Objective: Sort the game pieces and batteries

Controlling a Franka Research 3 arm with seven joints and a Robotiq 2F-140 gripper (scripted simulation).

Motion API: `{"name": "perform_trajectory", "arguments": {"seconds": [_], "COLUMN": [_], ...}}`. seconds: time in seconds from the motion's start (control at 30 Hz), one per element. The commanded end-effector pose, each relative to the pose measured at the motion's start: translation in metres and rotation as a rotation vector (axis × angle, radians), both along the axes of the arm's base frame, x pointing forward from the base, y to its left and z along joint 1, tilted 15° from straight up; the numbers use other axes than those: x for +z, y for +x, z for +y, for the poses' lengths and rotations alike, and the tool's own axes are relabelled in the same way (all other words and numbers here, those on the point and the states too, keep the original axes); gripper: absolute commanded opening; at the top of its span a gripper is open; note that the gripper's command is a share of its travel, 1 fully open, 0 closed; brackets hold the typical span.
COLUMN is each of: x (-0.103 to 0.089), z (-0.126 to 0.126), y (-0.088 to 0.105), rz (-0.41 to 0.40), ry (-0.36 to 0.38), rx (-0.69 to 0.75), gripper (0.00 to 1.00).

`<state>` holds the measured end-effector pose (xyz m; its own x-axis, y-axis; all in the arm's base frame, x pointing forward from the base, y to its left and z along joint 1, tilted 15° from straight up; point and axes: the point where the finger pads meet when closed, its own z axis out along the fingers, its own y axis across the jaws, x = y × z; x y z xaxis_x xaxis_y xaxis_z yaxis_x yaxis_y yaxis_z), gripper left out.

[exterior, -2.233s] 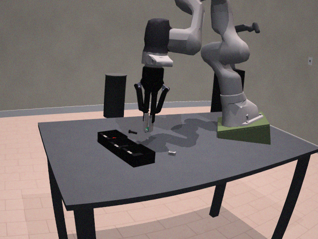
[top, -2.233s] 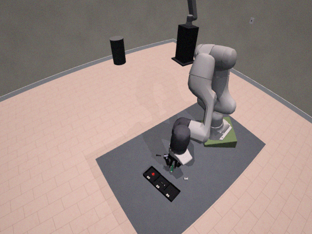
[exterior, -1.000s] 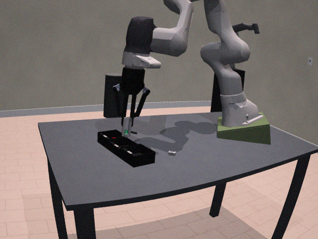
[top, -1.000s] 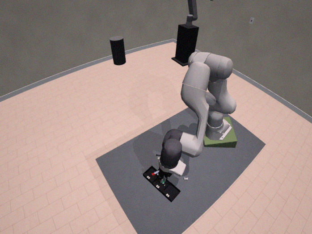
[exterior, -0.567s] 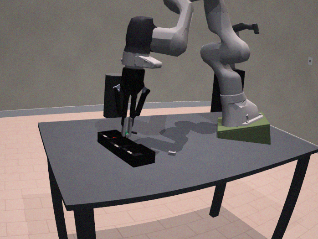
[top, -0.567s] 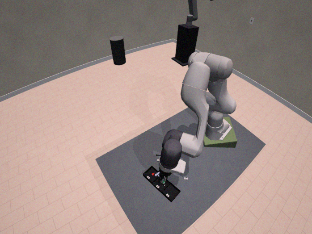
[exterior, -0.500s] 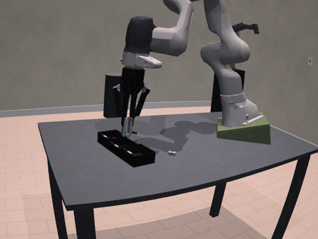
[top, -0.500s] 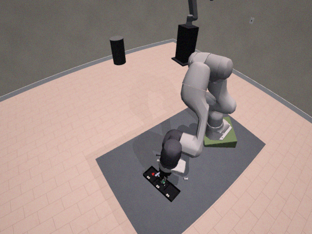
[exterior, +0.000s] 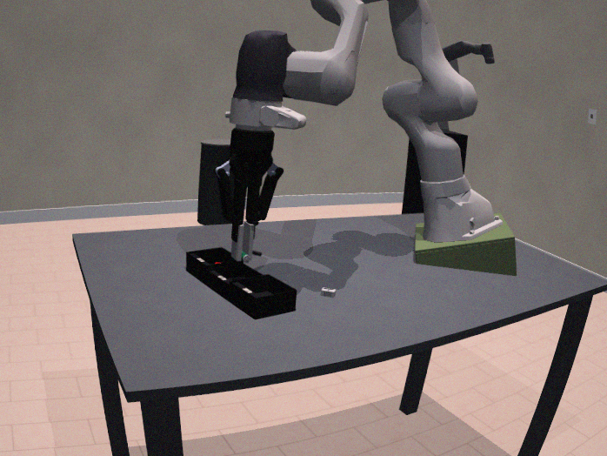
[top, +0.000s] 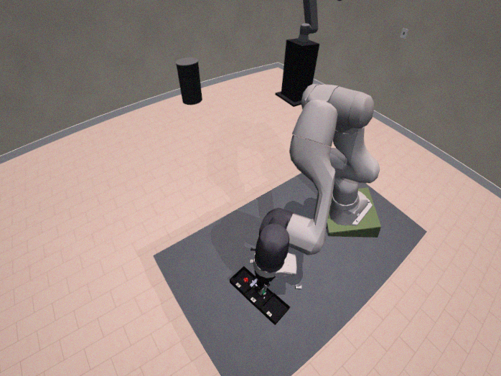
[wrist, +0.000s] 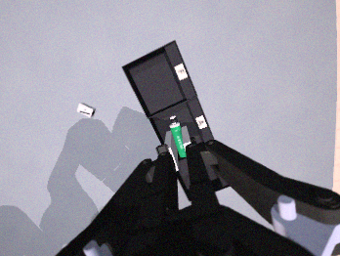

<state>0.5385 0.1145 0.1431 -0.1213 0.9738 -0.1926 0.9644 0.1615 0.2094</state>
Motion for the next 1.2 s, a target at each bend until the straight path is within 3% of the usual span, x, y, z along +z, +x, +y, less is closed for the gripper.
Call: {"name": "perform_trajectory", "arguments": {"seconds": [0.0,0.63,1.17], "x": [-0.001,0.0,-0.027], "z": [0.0,-0.003,-0.007], "y": [-0.001,0.0,0.006], "rz": [0.041,0.041,0.041], "ry": [-0.013,-0.013,-0.013], "rx": [0.114,0.114,0.114], "gripper": [0.05,0.05,0.05]}}
